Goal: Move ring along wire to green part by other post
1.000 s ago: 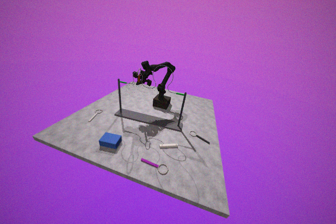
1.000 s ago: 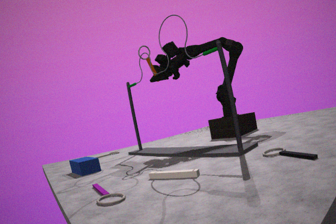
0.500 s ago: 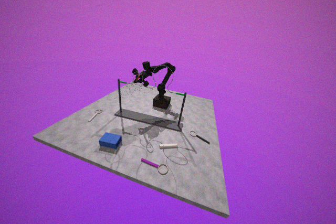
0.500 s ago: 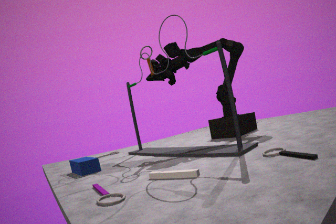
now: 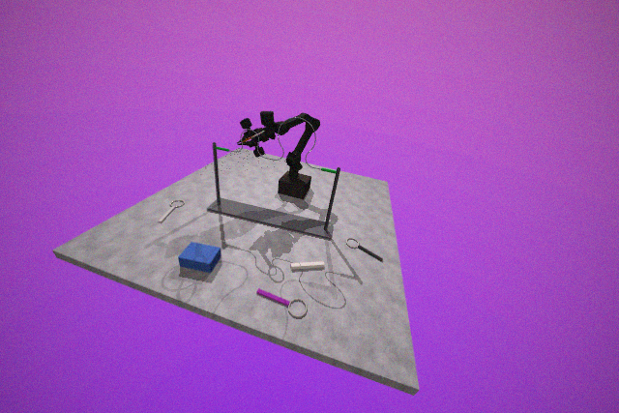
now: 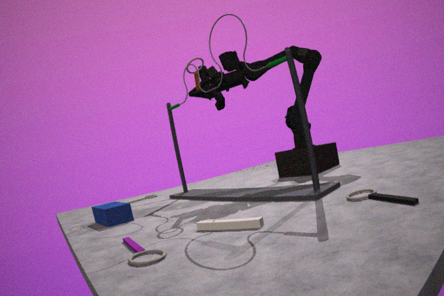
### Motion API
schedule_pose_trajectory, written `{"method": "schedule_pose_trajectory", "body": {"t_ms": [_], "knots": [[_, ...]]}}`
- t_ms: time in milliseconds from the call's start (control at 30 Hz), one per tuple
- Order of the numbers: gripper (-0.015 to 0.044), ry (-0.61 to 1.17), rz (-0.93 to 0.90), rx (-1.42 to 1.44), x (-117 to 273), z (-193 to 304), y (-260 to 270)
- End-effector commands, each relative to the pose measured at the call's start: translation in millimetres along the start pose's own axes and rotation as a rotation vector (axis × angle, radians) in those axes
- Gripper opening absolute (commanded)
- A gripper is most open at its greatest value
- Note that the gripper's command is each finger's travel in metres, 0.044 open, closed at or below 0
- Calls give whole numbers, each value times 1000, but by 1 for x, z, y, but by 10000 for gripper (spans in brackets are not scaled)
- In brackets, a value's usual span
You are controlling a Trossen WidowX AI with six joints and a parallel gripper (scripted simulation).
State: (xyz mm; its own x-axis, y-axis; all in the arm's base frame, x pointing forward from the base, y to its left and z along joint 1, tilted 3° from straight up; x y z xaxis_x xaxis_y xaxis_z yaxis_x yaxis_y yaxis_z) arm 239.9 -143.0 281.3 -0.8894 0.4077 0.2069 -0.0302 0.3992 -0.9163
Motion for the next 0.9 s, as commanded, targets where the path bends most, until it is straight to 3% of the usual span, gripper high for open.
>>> {"method": "schedule_pose_trajectory", "body": {"t_ms": [0,867], "knots": [[-150,3,53,100,-1,3,-1],[-150,-14,300,522,-3,5,-16]]}}
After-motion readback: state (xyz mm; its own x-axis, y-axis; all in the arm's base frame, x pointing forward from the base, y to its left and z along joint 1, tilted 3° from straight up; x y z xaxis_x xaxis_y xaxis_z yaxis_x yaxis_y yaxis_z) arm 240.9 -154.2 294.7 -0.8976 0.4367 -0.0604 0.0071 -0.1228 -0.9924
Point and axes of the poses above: the point midway between the two fingers, 35 mm back from their tips, its own x axis back along the fingers, its own y axis across the jaws, z = x × y, the point moved 8 cm from there along x, back along the fingers, and after that the axes turned 9 degrees about x, right-handed, at the moved point
